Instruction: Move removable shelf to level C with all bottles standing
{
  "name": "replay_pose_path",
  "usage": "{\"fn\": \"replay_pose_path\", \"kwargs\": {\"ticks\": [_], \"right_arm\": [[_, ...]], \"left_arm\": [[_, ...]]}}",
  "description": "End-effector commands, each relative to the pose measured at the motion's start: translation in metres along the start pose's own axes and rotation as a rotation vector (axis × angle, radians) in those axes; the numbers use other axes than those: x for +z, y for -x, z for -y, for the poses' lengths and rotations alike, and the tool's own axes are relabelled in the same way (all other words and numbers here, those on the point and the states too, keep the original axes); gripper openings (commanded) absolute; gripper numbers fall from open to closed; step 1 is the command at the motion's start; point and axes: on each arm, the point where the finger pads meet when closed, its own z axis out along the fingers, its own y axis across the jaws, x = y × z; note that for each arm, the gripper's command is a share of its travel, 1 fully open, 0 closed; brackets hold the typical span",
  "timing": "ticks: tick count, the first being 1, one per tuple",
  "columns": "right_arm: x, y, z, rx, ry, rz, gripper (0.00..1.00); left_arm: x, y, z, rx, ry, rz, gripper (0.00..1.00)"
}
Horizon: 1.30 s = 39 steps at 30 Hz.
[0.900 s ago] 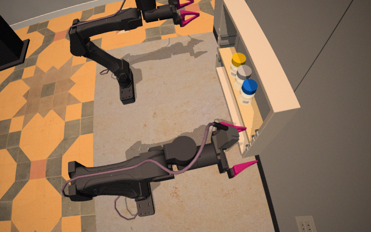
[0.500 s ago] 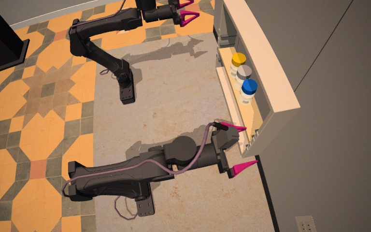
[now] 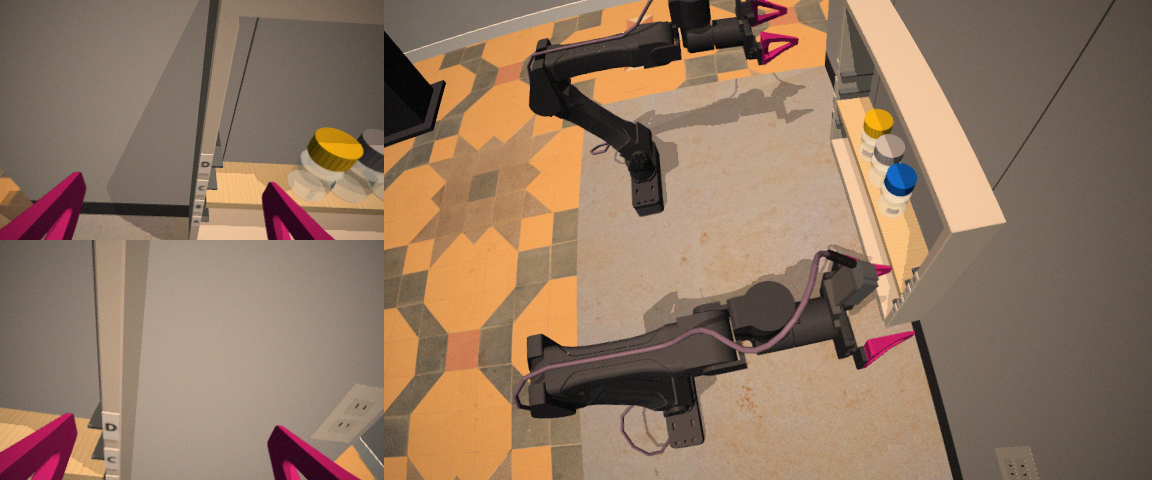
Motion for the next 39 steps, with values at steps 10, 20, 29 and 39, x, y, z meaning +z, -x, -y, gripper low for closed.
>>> {"fn": "replay_pose_path", "kwargs": {"ticks": [10,20,29,39], "right_arm": [[-0.015,-0.003,-0.009,-0.120,-0.010,0.030,1.00],[-0.021,-0.014,-0.017,-0.221,-0.014,0.029,1.00],[-0.026,-0.022,-0.023,-0.295,-0.017,0.028,1.00],[-0.032,-0.033,-0.031,-0.400,-0.022,0.027,1.00]], "left_arm": [[-0.011,-0.002,0.008,0.123,0.003,0.041,1.00],[-0.016,-0.015,0.014,0.224,0.004,0.043,1.00],[-0.019,-0.025,0.018,0.298,0.005,0.044,1.00],[-0.023,-0.038,0.024,0.404,0.007,0.045,1.00]]}}
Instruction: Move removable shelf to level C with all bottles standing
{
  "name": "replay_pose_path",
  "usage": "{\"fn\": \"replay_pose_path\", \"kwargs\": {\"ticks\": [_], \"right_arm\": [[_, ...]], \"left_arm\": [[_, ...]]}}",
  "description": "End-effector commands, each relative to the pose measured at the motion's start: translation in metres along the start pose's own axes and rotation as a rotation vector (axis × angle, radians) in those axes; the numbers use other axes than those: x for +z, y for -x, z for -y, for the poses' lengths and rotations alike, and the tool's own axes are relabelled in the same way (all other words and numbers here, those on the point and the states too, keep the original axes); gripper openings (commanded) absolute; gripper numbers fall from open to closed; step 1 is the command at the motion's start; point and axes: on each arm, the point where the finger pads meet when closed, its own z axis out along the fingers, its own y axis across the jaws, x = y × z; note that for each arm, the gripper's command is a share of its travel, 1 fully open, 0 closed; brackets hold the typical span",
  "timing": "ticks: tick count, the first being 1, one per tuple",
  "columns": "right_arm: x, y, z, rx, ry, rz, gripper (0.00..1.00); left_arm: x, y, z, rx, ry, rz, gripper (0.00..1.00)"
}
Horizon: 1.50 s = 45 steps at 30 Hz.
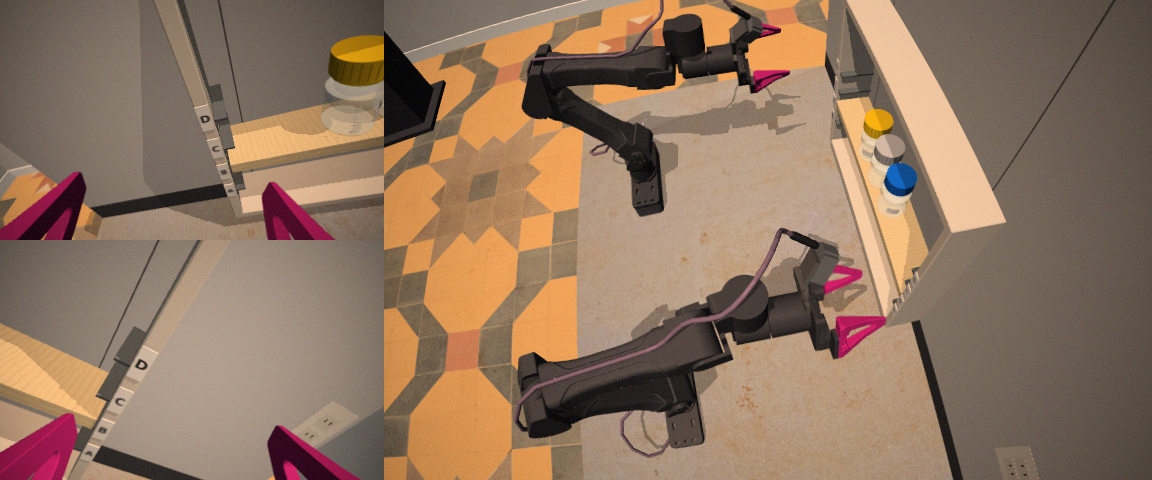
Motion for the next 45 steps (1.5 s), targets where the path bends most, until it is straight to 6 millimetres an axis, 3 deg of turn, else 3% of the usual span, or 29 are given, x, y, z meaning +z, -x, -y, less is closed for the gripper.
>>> {"fn": "replay_pose_path", "kwargs": {"ticks": [1,45], "right_arm": [[-0.009,0.008,0.003,-0.041,-0.028,0.034,1.00],[-0.034,-0.023,-0.042,-0.468,-0.046,0.023,1.00]], "left_arm": [[-0.006,0.008,-0.001,0.046,0.021,0.038,1.00],[-0.023,-0.032,0.039,0.474,0.026,0.040,1.00]]}}
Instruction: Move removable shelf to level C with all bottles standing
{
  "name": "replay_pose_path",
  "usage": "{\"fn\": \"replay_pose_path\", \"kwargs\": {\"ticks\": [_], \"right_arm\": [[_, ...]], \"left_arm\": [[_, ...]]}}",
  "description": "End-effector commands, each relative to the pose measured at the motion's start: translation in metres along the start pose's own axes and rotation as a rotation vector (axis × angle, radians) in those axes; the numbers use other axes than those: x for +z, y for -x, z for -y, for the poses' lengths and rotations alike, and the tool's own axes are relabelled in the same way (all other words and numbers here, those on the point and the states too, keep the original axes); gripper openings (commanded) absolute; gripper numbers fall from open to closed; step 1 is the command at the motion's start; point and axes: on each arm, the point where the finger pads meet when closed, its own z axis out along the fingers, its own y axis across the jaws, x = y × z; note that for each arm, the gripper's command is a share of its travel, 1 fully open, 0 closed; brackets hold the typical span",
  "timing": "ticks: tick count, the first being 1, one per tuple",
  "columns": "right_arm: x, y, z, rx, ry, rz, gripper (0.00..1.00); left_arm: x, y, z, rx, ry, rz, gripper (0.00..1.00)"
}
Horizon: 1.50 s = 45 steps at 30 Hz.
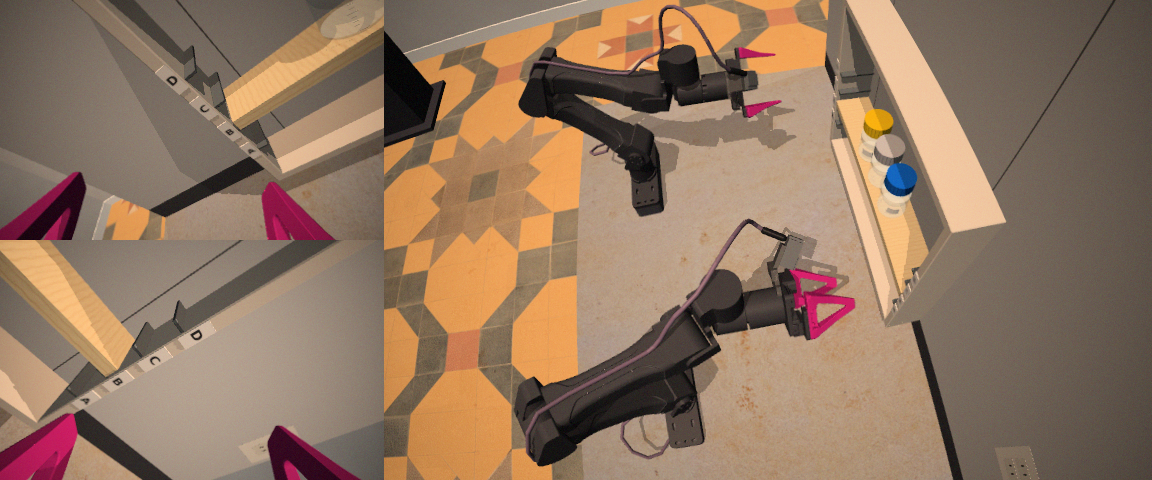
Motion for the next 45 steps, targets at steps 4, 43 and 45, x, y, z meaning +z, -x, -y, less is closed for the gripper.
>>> {"fn": "replay_pose_path", "kwargs": {"ticks": [4,43,45], "right_arm": [[-0.010,0.003,0.000,-0.075,-0.040,0.015,1.00],[-0.032,-0.005,-0.044,-0.428,-0.052,0.005,1.00],[-0.033,-0.005,-0.047,-0.449,-0.053,0.004,1.00]], "left_arm": [[-0.007,0.004,0.001,0.082,0.033,0.023,1.00],[-0.022,-0.013,0.046,0.437,0.035,0.024,1.00],[-0.023,-0.014,0.049,0.457,0.035,0.024,1.00]]}}
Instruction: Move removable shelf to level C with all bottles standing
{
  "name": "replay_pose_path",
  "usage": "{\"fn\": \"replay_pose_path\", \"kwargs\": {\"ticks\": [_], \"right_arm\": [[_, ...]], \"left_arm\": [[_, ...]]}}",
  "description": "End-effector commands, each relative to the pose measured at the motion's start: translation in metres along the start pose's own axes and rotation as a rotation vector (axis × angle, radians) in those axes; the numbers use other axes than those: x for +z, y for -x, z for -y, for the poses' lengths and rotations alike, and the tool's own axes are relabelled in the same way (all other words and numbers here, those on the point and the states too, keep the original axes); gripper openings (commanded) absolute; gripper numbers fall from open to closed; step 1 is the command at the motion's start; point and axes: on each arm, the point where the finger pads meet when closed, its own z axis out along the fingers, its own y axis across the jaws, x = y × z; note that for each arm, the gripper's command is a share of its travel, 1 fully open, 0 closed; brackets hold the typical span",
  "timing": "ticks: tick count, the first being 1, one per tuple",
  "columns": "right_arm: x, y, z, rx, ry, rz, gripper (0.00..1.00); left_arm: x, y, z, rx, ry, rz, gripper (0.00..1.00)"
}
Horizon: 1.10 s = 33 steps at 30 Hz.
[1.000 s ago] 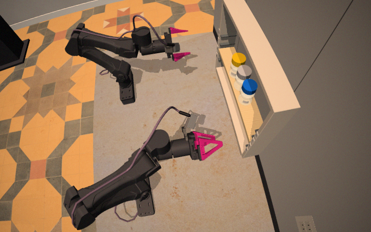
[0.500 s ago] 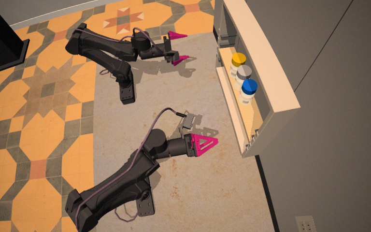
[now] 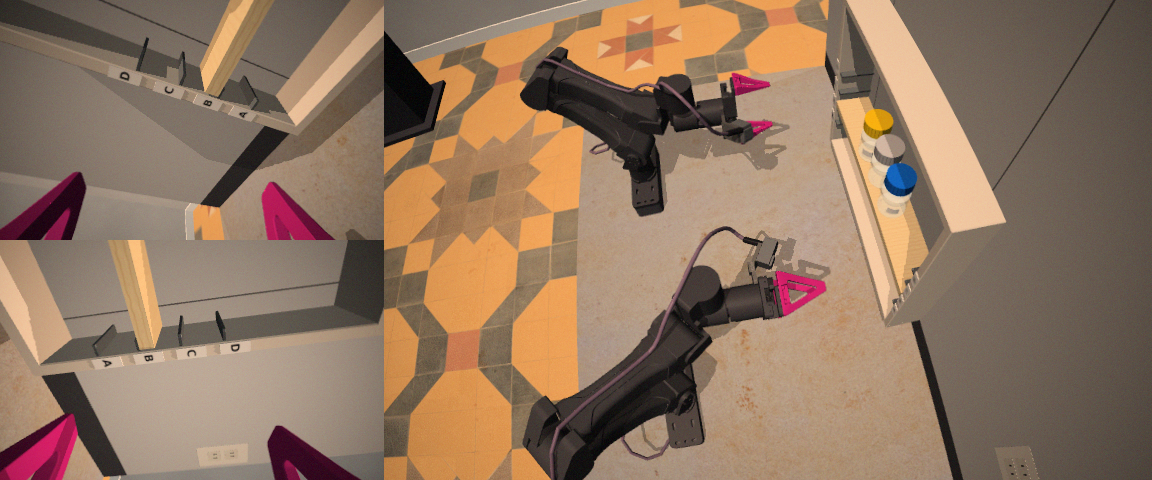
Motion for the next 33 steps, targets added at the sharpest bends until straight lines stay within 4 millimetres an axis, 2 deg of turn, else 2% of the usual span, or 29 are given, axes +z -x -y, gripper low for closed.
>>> {"fn": "replay_pose_path", "kwargs": {"ticks": [1,29,33], "right_arm": [[-0.007,0.001,0.006,-0.018,-0.042,0.001,1.00],[-0.025,0.010,-0.028,-0.276,-0.048,-0.007,1.00],[-0.025,0.010,-0.028,-0.276,-0.048,-0.007,1.00]], "left_arm": [[-0.005,0.003,-0.005,0.031,0.041,0.009,1.00],[-0.016,0.007,0.032,0.288,0.041,0.008,1.00],[-0.016,0.007,0.032,0.288,0.041,0.008,1.00]]}}
